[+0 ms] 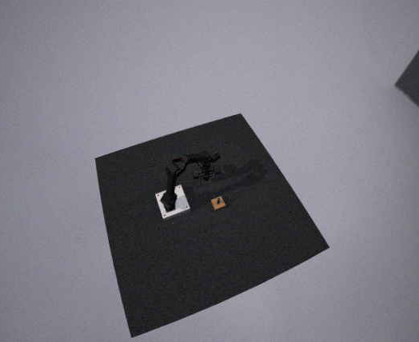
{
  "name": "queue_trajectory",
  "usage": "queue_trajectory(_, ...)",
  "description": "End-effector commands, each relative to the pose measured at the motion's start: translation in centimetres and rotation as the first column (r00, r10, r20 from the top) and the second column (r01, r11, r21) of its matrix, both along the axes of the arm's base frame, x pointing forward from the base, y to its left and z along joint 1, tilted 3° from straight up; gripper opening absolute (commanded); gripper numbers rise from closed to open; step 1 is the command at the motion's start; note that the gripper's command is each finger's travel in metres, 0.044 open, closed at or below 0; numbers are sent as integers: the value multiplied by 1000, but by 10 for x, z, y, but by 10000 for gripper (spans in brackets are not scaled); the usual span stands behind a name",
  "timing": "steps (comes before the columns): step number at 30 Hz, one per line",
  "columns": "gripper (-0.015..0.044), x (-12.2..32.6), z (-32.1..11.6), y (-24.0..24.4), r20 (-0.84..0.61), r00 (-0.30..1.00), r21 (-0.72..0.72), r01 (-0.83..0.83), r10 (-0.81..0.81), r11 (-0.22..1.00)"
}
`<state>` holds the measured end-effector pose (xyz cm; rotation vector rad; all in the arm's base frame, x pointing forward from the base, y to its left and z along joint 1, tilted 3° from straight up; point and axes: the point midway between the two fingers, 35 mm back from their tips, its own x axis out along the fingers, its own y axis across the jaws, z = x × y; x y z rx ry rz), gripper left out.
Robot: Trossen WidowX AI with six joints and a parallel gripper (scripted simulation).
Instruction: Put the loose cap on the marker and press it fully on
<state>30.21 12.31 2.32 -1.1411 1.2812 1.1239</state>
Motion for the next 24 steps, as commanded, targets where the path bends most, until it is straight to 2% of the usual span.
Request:
queue_trajectory(1, 0, -1, 14, 1, -4, 1000, 2, 3, -3, 1000)
queue_trajectory(8, 0, -2, 26, -2, -11, 1000, 1, 6, -6, 1000)
queue_trajectory(24, 0, 17, 46, -56, 3, 1000, 4, 7, -7, 1000)
